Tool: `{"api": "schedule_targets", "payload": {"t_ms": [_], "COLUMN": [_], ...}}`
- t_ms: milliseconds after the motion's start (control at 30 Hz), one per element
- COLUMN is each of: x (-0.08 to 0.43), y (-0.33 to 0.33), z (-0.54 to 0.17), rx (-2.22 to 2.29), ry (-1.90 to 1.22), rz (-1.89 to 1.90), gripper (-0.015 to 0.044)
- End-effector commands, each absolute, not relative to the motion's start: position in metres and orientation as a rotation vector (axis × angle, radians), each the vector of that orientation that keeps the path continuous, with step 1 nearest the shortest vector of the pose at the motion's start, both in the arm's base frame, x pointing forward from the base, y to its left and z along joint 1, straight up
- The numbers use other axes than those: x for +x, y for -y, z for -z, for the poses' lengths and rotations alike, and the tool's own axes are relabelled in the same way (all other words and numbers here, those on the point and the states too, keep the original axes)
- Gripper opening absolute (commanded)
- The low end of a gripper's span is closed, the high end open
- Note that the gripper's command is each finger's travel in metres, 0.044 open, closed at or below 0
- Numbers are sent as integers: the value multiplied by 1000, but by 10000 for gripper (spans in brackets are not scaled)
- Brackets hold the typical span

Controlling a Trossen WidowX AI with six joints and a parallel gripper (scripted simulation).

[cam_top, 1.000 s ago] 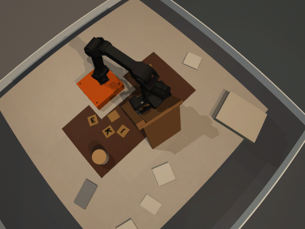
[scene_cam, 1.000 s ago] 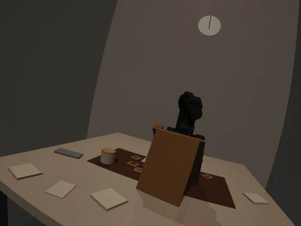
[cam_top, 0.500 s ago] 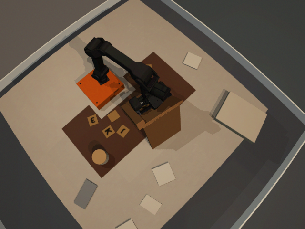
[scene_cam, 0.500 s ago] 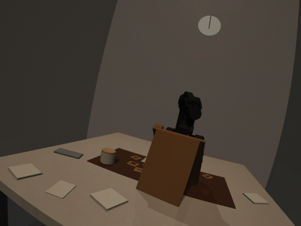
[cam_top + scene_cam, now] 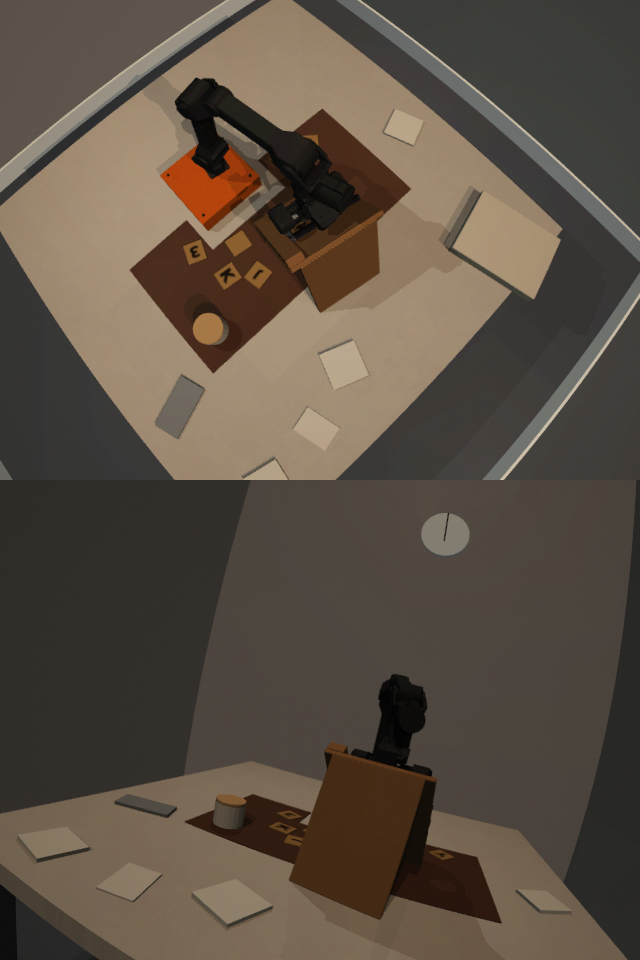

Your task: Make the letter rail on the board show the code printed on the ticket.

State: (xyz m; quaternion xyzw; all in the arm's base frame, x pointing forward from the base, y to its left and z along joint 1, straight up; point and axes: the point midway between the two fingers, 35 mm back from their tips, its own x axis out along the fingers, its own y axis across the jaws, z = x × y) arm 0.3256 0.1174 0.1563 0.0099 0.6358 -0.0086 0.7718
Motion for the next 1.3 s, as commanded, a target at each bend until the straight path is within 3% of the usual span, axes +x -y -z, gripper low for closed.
{"api": "schedule_targets", "payload": {"t_ms": [0,1267], "x": [326,312], "y": [-116,-112], "z": [-157,-168], "rx": [22,22], "ry": [-1377,-1379], "rz": [13,14], "gripper": [0,0]}}
